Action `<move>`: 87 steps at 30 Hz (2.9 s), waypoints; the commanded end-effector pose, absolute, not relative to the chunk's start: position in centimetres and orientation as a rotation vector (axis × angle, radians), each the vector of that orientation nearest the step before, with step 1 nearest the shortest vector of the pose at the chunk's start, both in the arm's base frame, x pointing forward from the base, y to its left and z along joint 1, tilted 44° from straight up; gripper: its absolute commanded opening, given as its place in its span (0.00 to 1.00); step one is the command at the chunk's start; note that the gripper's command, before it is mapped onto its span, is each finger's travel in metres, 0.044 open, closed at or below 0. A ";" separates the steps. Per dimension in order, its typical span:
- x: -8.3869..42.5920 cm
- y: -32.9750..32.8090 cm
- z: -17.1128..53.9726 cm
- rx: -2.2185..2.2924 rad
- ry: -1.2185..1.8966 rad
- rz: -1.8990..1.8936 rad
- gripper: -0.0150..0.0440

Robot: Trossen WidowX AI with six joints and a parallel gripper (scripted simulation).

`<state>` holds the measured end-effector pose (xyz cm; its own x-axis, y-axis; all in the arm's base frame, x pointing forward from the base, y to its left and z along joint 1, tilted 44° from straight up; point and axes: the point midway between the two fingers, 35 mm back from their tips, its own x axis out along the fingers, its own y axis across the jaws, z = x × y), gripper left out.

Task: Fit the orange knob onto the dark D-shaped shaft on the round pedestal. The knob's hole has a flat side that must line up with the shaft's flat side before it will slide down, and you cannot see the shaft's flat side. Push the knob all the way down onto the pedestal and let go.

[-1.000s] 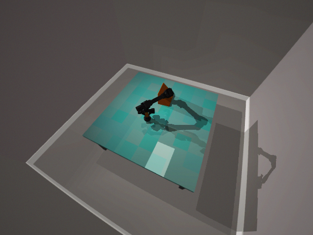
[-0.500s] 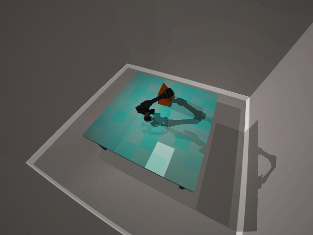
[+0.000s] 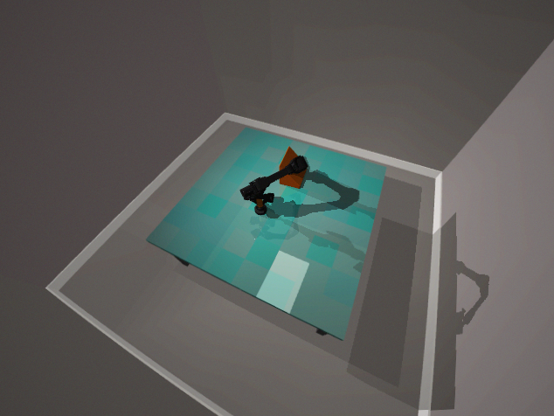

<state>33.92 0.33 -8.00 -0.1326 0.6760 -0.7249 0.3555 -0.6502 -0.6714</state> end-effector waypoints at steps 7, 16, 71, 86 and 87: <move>33.9 0.3 -8.1 -1.780 -0.943 1.892 0.25; 34.0 0.2 -8.1 -1.780 -0.943 1.892 0.25; 33.6 1.5 -9.5 -1.774 -0.954 1.895 0.65; 33.7 1.3 -9.3 -1.774 -0.954 1.895 1.00; 34.0 0.7 -8.7 -1.775 -0.952 1.896 1.00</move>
